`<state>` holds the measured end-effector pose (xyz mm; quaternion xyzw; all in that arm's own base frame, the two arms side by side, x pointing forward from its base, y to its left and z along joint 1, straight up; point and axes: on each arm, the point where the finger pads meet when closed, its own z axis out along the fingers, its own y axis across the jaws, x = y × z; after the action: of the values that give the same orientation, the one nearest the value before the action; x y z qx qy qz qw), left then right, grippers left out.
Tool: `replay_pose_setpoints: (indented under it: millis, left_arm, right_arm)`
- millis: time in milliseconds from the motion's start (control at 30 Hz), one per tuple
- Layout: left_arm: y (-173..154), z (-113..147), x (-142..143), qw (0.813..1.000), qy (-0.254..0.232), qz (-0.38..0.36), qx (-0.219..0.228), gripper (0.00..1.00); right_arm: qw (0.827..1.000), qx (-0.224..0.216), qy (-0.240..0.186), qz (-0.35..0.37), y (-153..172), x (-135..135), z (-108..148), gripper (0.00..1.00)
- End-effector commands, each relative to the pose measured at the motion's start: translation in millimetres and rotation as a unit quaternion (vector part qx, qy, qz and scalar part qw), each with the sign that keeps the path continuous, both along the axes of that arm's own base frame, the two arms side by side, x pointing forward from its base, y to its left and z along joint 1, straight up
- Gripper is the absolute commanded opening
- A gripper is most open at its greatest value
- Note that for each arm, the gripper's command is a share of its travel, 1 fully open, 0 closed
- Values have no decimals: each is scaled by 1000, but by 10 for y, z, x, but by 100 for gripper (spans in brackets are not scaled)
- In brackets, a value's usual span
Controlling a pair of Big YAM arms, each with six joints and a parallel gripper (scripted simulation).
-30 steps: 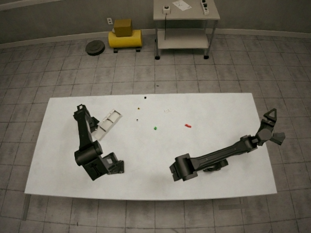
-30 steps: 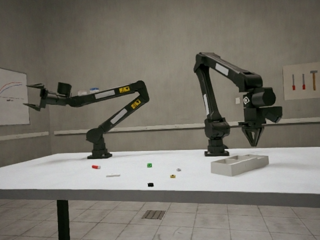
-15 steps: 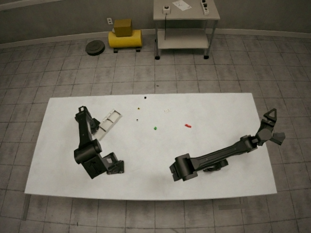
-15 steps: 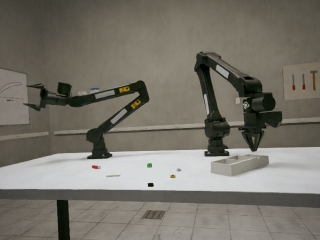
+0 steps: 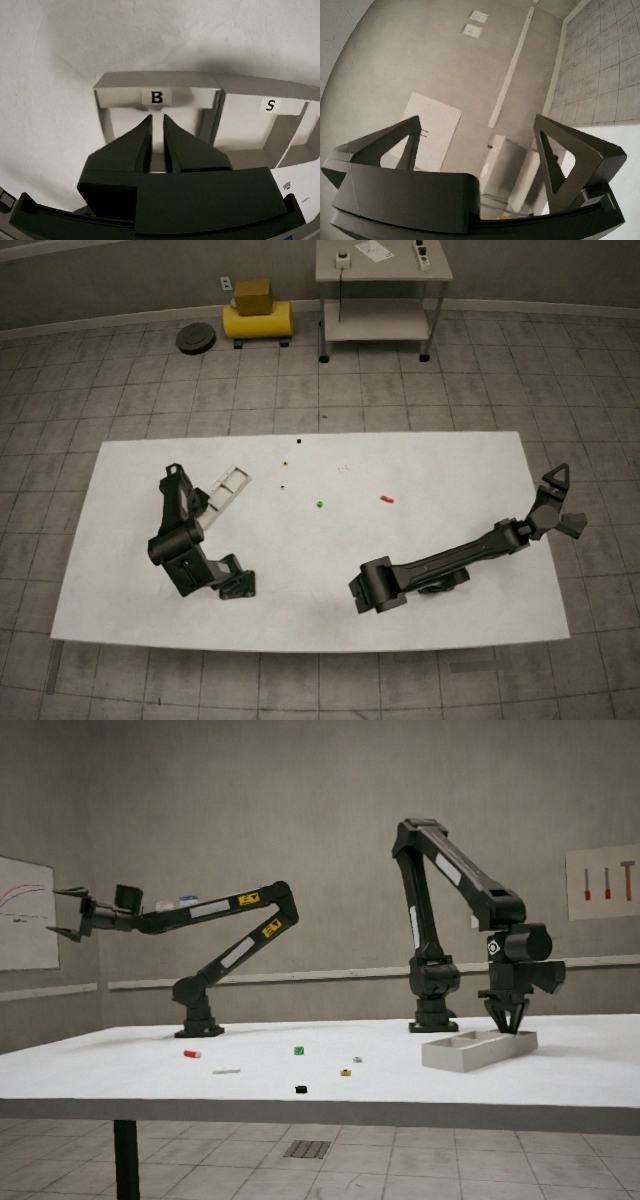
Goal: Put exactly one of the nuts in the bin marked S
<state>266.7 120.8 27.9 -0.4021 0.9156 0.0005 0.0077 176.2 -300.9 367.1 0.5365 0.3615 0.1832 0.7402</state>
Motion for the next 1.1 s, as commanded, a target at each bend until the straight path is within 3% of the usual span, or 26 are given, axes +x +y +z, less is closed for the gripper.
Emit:
replay_pose_setpoints:
  millis: [0, 1067]
  left_arm:
    - [-17, -87, -35, 1000, 6, -7, -4, 9]
    - [-33, -85, -50, 1000, 6, -8, -3, 9]
  right_arm:
    - [1000, -4, -1, -7, -25, -43, 43, 100]
    - [1000, -4, -1, -7, -25, -43, 43, 100]
